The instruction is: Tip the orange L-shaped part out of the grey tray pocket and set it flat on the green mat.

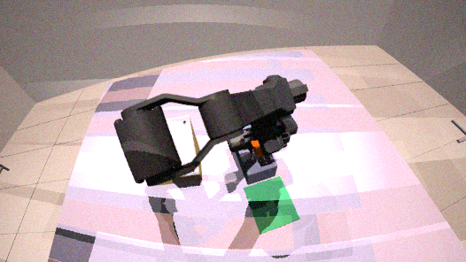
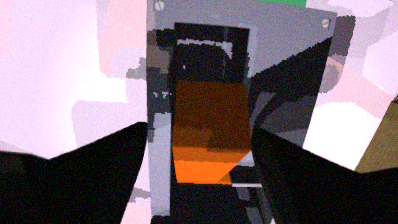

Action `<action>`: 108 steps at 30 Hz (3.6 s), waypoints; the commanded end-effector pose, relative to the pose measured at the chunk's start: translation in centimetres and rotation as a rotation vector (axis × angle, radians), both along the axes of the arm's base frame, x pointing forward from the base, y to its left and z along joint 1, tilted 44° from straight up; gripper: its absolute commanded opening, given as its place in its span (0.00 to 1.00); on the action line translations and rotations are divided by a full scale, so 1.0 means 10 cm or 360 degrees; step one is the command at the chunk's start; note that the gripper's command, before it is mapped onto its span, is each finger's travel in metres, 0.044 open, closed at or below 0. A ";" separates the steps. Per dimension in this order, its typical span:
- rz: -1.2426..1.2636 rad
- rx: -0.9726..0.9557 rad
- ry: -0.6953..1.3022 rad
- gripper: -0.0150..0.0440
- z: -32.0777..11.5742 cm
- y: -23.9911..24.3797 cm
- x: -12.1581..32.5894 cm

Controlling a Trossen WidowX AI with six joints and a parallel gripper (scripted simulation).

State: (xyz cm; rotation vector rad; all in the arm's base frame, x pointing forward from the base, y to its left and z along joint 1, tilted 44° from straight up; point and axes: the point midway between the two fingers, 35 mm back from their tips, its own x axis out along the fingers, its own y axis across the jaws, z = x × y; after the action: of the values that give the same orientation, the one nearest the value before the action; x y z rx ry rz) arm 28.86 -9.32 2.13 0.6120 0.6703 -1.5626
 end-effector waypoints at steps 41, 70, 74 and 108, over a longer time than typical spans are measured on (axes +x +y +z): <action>0.0005 -0.0003 0.0010 0.25 0.20 0.20 0.01; 0.0006 -0.0001 0.0013 0.25 0.53 0.52 0.06; 0.0006 -0.0001 0.0013 0.25 0.57 0.56 0.06; 0.0005 -0.0006 0.0013 0.25 1.24 -0.06 -0.02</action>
State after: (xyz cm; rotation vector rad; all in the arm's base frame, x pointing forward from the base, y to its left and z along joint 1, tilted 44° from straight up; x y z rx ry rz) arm 28.75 -8.78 13.07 0.5998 0.6823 -1.5686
